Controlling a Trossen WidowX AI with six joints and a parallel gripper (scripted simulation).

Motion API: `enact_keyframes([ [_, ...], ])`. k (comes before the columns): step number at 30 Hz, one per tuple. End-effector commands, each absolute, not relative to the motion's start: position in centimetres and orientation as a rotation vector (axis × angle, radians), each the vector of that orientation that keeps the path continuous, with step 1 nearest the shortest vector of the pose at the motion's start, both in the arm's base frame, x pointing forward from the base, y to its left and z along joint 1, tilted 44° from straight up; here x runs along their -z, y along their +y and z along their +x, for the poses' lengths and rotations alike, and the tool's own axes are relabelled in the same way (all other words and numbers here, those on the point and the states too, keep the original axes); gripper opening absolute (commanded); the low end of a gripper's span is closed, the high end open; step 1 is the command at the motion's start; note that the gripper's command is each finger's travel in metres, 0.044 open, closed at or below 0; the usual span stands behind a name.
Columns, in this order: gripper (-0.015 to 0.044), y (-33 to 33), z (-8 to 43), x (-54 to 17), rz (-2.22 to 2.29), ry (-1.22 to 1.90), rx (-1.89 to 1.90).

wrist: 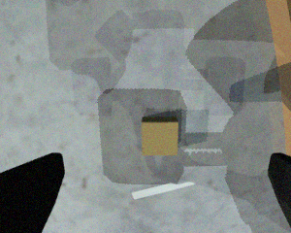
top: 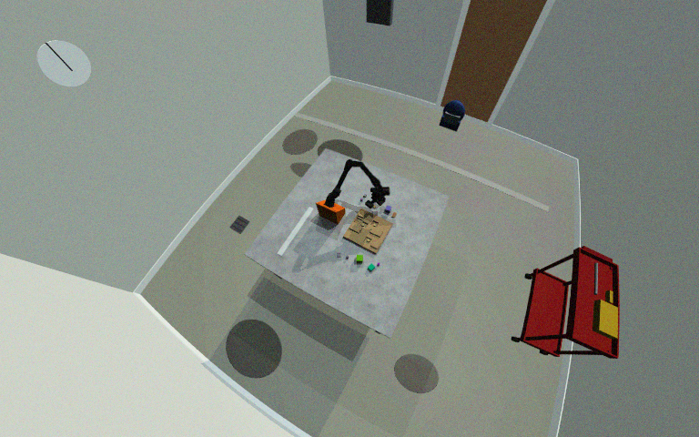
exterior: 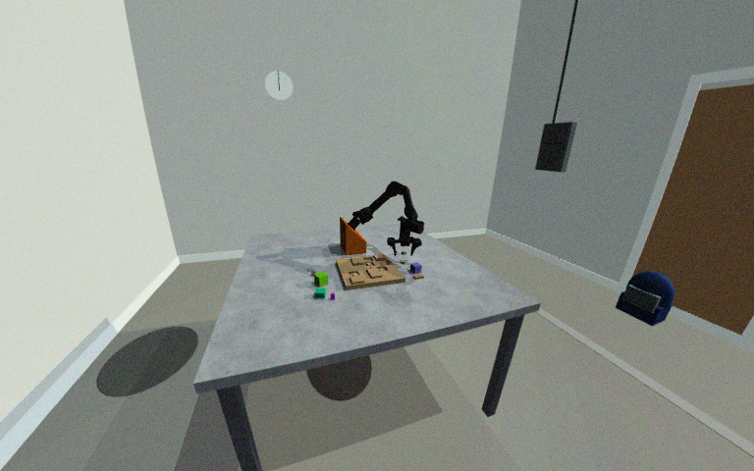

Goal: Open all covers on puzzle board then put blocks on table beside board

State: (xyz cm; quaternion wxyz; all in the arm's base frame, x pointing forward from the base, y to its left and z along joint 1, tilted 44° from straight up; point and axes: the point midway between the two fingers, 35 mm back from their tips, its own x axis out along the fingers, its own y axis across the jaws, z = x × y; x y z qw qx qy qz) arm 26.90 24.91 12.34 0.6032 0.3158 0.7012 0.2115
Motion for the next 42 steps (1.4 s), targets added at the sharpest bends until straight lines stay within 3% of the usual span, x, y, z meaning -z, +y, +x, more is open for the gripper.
enact_keyframes([
  [1, 0.044, 24.2, 26.9, -13.3, 0.731, 1.622, -0.498],
  [10, 0.044, 22.5, 26.9, -14.9, 0.733, 1.622, -0.495],
  [27, 0.0, 16.5, 29.0, -8.6, 0.49, 1.515, -0.683],
  [42, 0.0, 10.3, 28.8, -2.7, 0.282, 1.392, -0.889],
])
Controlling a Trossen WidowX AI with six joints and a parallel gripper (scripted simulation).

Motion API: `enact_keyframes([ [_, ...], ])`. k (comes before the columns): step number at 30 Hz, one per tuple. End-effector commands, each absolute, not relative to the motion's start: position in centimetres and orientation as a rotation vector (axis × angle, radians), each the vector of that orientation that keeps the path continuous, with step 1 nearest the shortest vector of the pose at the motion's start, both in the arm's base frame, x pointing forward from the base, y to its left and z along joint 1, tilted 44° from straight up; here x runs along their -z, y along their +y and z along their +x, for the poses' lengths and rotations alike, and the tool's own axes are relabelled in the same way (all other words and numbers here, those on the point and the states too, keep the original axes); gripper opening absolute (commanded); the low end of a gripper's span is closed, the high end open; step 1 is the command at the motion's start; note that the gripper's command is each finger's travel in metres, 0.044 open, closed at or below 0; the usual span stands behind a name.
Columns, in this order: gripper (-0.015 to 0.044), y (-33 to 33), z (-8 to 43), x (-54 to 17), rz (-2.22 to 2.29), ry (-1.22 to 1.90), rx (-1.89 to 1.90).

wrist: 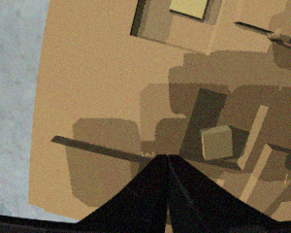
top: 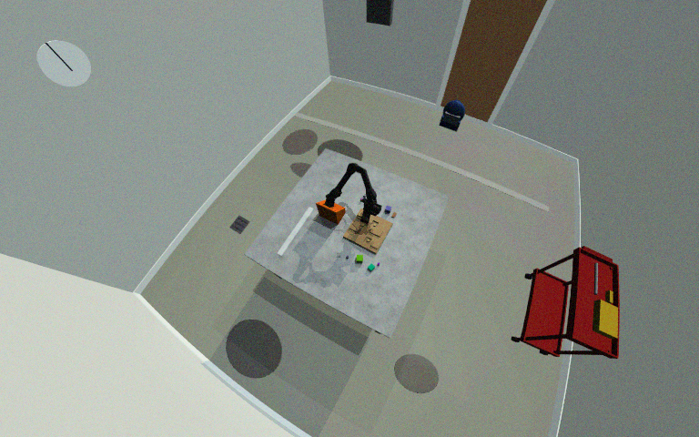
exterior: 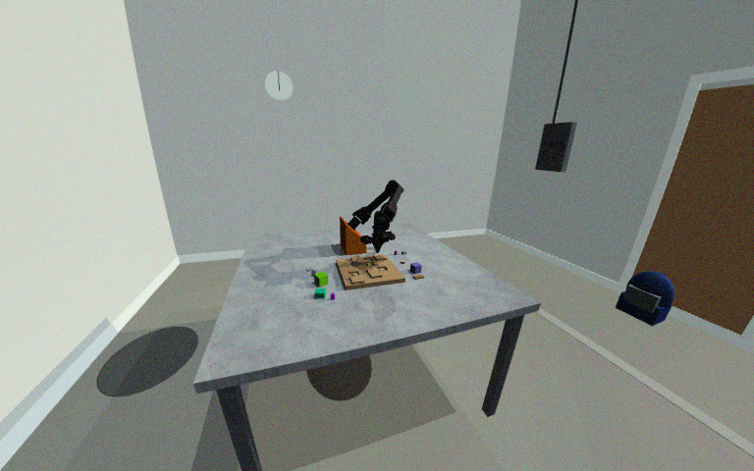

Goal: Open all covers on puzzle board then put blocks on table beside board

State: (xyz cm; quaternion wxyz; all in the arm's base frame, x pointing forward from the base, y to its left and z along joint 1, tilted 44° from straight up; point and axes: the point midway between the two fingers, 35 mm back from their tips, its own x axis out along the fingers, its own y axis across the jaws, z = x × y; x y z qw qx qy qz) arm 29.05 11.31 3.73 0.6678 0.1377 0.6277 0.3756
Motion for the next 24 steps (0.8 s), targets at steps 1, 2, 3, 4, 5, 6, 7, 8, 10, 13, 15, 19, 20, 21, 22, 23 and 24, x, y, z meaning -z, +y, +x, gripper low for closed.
enact_keyframes([
  [1, 0.0, 9.9, 28.7, -2.3, 0.269, 1.382, -0.905],
  [2, 0.0, 9.5, 28.6, -1.9, 0.255, 1.371, -0.92],
  [3, 0.0, 9.1, 28.4, -1.5, 0.242, 1.359, -0.936],
  [4, 0.0, 8.6, 28.3, -1.1, 0.229, 1.348, -0.952],
  [5, 0.0, 8.3, 28.2, -0.8, 0.218, 1.338, -0.965],
  [6, 0.0, 8.1, 28.1, -0.6, 0.211, 1.332, -0.972],
  [7, 0.0, 8.0, 28.1, -0.5, 0.209, 1.33, -0.975],
  [8, 0.0, 8.0, 28.1, -0.5, 0.209, 1.33, -0.975],
  [10, 0.0, 8.0, 28.1, -0.5, 0.209, 1.33, -0.975],
  [13, 0.0, 8.3, 28.1, -0.2, 0.209, 1.33, -0.975],
  [15, 0.0, 8.8, 28.1, 0.3, 0.209, 1.33, -0.974],
  [19, 0.0, 10.0, 28.0, 1.6, 0.209, 1.33, -0.975],
  [20, 0.0, 10.4, 28.0, 1.9, 0.209, 1.33, -0.975],
  [21, 0.0, 10.7, 28.0, 2.3, 0.21, 1.329, -0.975],
  [22, 0.0, 11.0, 27.9, 2.6, 0.21, 1.329, -0.976],
  [23, 0.0, 11.3, 27.9, 2.9, 0.211, 1.329, -0.976],
  [24, 0.0, 11.4, 27.9, 3.0, 0.211, 1.329, -0.976],
])
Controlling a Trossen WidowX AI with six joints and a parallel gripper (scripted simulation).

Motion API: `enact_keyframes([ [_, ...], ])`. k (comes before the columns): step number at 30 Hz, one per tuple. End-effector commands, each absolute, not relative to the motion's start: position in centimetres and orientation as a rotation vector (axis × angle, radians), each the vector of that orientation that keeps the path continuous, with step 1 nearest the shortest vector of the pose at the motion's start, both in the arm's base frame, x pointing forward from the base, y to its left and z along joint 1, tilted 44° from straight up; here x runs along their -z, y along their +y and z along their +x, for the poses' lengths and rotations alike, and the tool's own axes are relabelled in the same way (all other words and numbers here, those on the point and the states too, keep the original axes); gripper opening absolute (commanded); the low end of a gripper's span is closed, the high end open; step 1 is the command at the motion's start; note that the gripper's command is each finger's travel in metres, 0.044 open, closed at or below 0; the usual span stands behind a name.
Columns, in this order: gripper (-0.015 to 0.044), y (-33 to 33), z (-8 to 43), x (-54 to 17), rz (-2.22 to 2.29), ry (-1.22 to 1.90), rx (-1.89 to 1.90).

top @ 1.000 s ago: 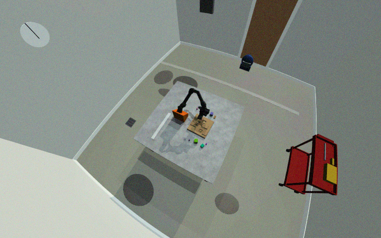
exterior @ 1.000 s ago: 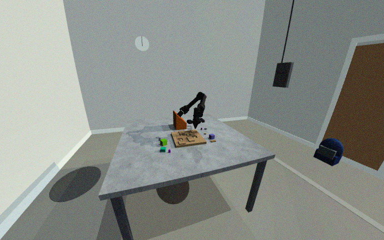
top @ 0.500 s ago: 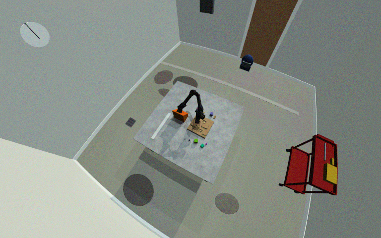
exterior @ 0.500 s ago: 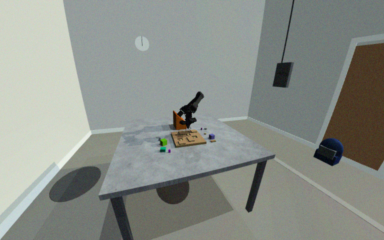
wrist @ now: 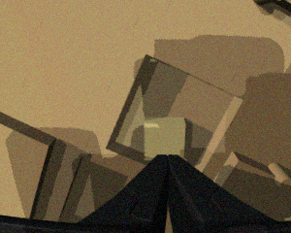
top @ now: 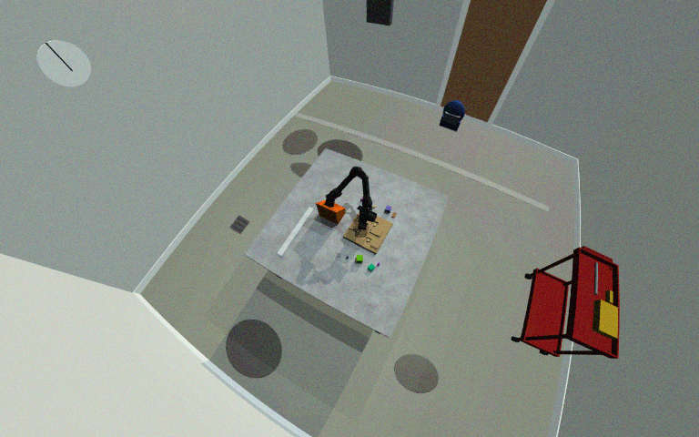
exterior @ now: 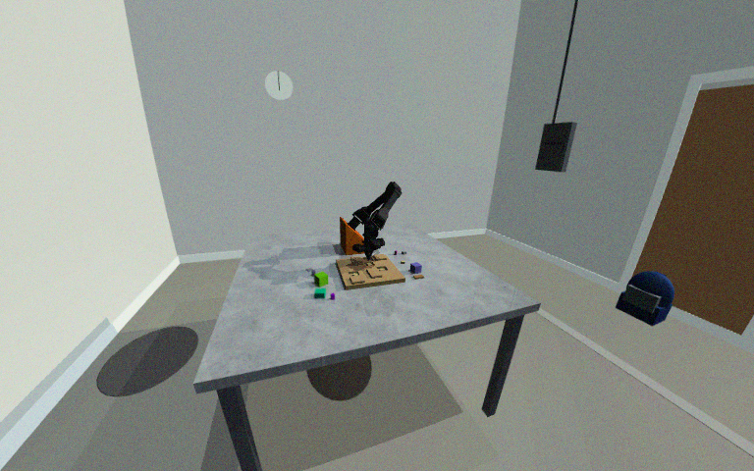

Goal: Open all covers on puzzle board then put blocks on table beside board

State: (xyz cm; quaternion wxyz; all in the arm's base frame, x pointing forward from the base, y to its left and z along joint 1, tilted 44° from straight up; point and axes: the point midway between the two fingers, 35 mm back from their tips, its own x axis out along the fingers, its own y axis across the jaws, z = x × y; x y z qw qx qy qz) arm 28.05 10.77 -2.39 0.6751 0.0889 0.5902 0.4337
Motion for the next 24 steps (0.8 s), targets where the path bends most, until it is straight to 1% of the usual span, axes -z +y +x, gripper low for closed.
enact_keyframes([
  [1, 0.0, 11.48, 27.92, 3.11, 0.211, 1.329, -0.977],
  [24, 0.0, 12.46, 28.17, 3.95, 0.212, 1.329, -0.977],
])
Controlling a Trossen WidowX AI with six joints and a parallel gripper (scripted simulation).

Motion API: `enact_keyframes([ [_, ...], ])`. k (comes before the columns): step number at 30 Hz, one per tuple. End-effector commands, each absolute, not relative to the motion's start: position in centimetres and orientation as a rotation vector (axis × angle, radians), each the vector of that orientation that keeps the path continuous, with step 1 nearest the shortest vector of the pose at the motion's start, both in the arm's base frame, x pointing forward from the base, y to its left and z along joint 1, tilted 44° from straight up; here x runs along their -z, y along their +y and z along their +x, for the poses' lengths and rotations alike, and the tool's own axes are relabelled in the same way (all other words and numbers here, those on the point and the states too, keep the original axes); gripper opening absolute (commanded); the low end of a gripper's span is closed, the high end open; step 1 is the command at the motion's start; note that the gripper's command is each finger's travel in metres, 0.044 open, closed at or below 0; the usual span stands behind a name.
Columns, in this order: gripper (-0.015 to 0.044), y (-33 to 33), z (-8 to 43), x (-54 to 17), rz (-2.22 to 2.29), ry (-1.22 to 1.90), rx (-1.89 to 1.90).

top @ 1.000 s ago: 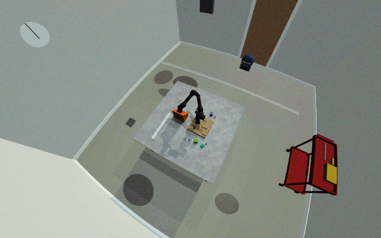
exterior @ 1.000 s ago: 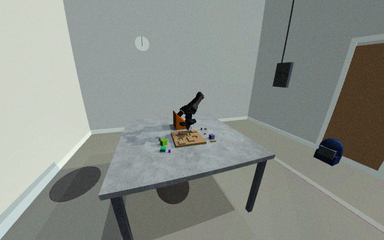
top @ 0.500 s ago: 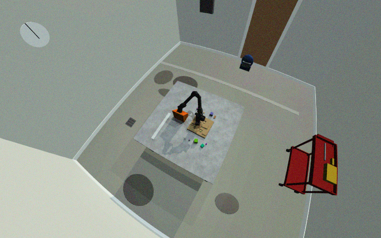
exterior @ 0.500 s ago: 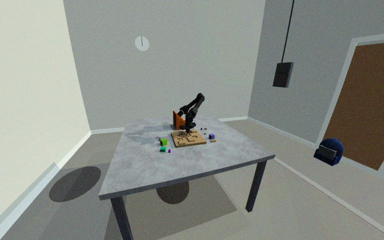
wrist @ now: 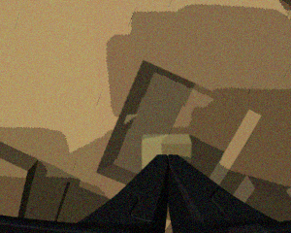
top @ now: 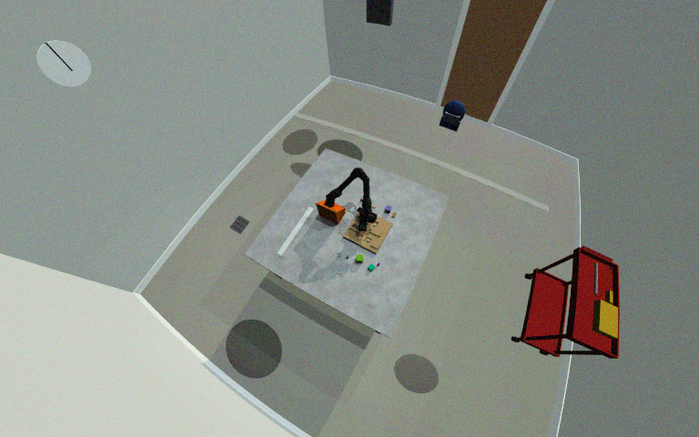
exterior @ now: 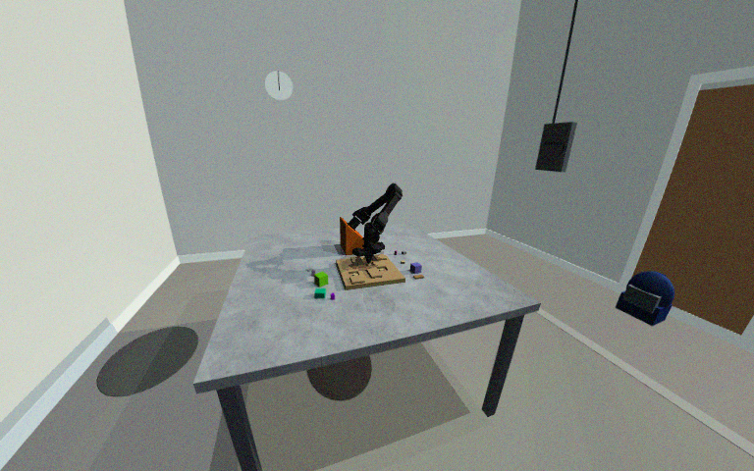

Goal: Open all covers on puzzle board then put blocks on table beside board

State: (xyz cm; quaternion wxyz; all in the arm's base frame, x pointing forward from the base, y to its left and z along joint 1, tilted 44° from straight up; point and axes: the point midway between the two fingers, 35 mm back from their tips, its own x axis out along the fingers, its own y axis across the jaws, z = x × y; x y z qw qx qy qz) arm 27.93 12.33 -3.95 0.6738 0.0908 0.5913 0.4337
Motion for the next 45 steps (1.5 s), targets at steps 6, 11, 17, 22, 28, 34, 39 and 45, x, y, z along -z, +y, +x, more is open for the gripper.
enact_keyframes([
  [6, 0.0, 12.7, 28.9, 4.1, 0.212, 1.328, -0.977],
  [11, 0.0, 12.7, 29.0, 4.1, 0.211, 1.328, -0.978],
  [17, 0.0, 12.3, 29.0, 3.8, 0.21, 1.327, -0.978],
  [22, 0.0, 11.8, 29.0, 3.3, 0.209, 1.327, -0.978],
  [28, 0.0144, 10.2, 29.3, 1.9, 0.208, 1.331, -0.973],
  [34, 0.0144, 8.1, 29.4, -0.4, 0.207, 1.328, -0.976],
  [39, 0.0144, 8.2, 29.4, -0.2, 0.207, 1.328, -0.977],
  [45, 0.0144, 9.3, 29.3, 0.8, 0.207, 1.328, -0.976],
])
